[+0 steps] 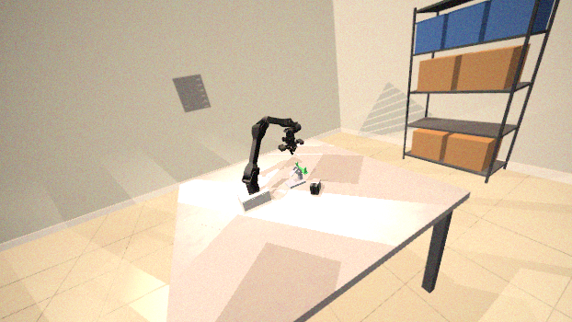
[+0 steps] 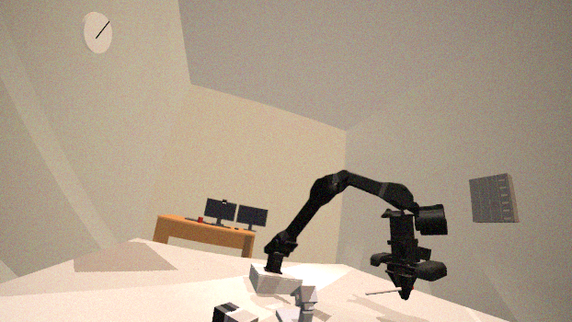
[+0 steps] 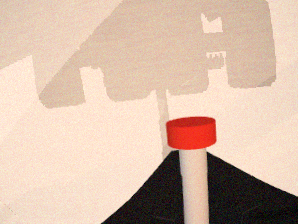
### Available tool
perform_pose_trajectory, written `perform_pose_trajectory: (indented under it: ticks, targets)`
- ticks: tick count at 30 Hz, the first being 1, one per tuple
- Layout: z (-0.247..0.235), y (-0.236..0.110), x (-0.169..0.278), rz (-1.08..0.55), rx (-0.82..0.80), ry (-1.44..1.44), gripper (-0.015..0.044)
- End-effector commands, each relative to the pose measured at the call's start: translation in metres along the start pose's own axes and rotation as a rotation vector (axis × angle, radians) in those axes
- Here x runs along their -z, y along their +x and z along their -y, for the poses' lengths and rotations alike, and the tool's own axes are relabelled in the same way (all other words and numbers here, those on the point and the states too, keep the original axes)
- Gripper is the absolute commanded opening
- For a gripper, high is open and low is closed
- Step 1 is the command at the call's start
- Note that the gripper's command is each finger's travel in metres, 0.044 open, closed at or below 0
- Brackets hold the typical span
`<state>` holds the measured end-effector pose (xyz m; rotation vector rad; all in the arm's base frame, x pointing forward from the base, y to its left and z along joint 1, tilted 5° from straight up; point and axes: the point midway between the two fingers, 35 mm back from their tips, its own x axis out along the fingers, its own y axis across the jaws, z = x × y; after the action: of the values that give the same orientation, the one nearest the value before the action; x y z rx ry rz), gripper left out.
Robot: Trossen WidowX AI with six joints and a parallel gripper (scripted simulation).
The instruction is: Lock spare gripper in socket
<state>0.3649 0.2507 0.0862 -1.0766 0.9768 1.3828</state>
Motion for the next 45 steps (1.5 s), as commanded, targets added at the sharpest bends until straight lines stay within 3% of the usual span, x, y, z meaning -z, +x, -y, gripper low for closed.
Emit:
perform_pose_trajectory:
  ticks: [1,45]
  targets:
    - [0.007,0.005,-0.004,-0.006,-0.008,0.001,0.0000]
    - [0.007,0.062,0.006,0.017,0.032,-0.005,0.0000]
